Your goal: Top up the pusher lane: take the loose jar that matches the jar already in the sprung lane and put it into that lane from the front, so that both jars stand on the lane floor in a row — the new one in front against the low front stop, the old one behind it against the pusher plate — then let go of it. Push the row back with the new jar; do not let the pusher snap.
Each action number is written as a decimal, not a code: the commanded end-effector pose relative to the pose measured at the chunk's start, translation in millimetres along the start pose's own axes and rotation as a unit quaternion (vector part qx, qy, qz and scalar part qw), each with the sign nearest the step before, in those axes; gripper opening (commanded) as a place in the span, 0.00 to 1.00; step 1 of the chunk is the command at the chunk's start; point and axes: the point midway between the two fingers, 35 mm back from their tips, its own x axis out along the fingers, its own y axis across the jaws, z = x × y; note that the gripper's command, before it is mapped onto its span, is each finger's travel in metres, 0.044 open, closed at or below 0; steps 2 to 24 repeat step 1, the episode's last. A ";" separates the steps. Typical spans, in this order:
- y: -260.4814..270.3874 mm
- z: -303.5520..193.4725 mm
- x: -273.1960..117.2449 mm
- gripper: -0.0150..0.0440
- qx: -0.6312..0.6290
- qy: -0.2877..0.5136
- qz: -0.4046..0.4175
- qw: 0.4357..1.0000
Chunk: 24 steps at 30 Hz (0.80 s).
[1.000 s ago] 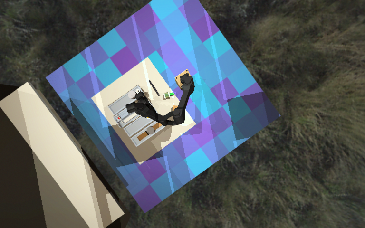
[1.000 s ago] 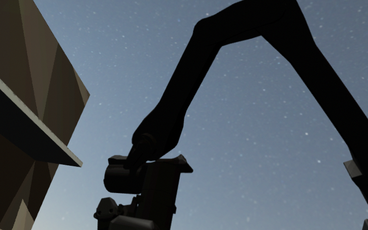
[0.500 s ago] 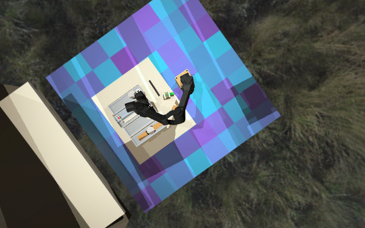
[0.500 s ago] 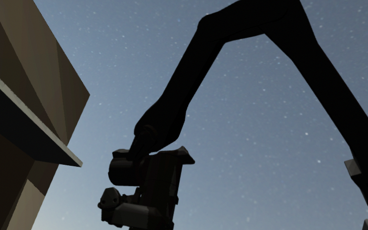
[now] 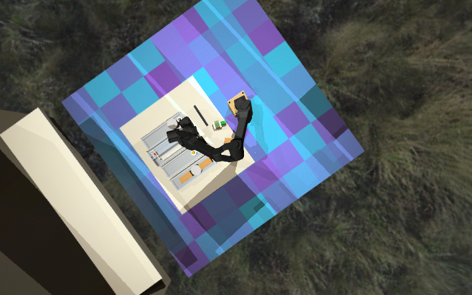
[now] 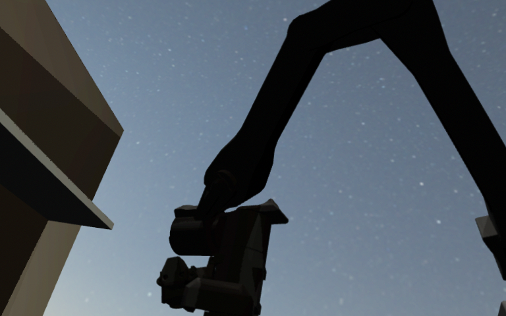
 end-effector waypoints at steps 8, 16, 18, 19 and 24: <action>-1.3 -15.2 -0.5 0.74 -0.001 0.000 -0.002 1.000; -1.3 -15.2 -0.5 0.74 -0.001 0.000 -0.002 1.000; -1.3 -15.2 -0.5 0.74 -0.001 0.000 -0.002 1.000; -1.3 -15.2 -0.5 0.74 -0.001 0.000 -0.002 1.000; -1.3 -15.2 -0.5 0.74 -0.001 0.000 -0.002 1.000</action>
